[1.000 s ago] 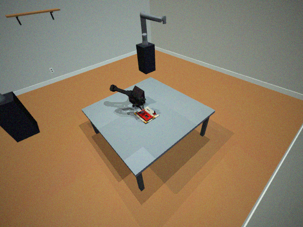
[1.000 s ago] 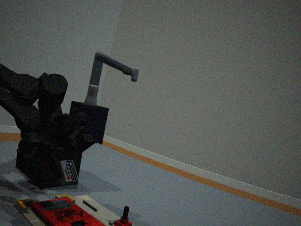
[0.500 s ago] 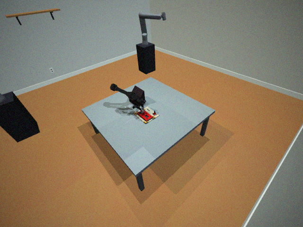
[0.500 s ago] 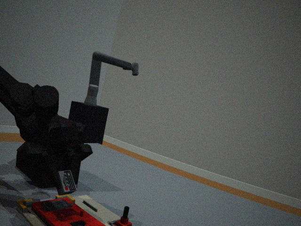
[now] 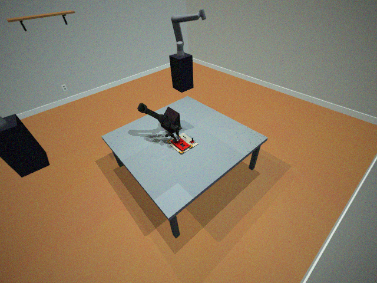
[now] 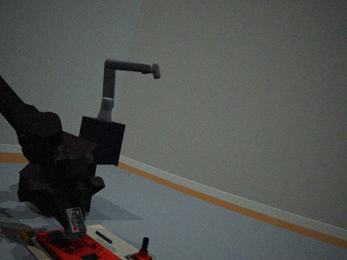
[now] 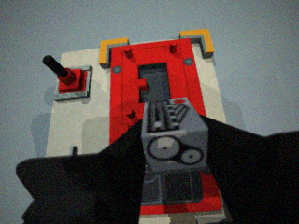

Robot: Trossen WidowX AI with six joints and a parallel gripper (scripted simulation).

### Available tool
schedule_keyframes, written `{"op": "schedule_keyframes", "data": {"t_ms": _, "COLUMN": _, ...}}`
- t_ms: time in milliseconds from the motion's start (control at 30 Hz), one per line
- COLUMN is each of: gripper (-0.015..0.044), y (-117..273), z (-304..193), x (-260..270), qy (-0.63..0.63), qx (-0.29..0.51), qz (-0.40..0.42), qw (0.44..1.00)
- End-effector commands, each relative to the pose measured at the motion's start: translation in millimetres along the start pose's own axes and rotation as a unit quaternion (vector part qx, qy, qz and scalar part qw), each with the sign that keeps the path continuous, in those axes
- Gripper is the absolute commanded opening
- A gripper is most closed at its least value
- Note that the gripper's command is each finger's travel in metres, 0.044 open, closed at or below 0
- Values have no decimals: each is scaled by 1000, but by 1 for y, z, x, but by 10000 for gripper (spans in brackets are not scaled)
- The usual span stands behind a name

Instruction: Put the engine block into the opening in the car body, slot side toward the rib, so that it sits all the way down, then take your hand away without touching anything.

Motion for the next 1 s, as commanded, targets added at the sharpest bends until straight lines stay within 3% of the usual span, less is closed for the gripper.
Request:
{"op": "schedule_keyframes", "data": {"t_ms": 0, "gripper": 0, "y": -5, "z": -8, "x": 1, "qy": 5, "qx": 2, "qz": 4, "qw": 1000}}
{"op": "schedule_keyframes", "data": {"t_ms": 600, "gripper": 0, "y": -22, "z": -20, "x": -2, "qy": 6, "qx": 2, "qz": 3, "qw": 1000}}
{"op": "schedule_keyframes", "data": {"t_ms": 967, "gripper": 289, "y": -21, "z": -17, "x": -2, "qy": 1, "qx": -6, "qz": 2, "qw": 1000}}
Point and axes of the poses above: the point midway between the two fingers, 35 mm back from their tips, its own y axis back along the fingers, its own x axis across the jaws, z = x × y, the point moved 3 cm from there along y, back along the fingers, and after that the axes turned 10 degrees about -y, right-handed, at the moved point
